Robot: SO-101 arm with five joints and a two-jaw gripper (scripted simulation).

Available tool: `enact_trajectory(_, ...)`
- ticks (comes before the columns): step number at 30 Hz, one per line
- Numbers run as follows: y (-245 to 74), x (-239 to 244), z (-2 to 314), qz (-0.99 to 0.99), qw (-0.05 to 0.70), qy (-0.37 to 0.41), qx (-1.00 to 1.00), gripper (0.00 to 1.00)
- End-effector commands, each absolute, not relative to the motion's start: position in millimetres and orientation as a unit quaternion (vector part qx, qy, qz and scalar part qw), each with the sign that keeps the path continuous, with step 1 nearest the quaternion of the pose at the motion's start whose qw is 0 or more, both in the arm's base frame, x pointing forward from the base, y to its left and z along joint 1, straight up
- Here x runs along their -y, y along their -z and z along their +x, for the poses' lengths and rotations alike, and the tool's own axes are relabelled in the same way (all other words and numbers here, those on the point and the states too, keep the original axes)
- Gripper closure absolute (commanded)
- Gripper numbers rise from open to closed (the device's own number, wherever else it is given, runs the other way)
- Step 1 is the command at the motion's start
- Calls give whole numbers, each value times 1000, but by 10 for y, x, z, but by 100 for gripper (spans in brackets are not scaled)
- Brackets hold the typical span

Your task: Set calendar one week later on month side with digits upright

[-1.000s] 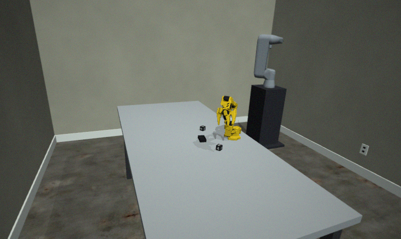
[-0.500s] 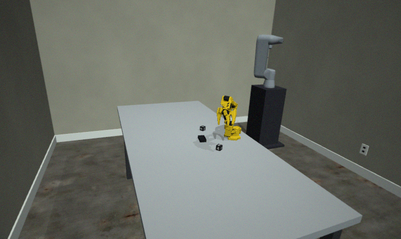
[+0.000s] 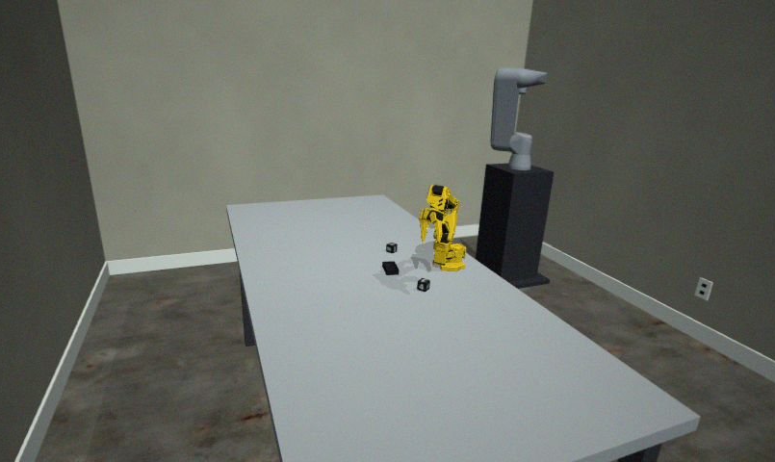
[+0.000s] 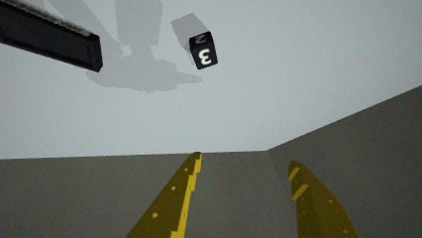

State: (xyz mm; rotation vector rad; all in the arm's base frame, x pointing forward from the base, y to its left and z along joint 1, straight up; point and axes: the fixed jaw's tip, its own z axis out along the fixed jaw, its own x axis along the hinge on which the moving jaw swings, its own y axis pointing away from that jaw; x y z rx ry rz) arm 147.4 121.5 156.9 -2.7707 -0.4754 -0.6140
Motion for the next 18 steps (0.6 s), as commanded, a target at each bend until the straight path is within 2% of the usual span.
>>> enact_trajectory(1, -1617, -1233, 1471, -956, 159, 222, 107, 65)
enact_trajectory(18, -1518, -1267, 1417, -949, 216, 166, -157, 65)
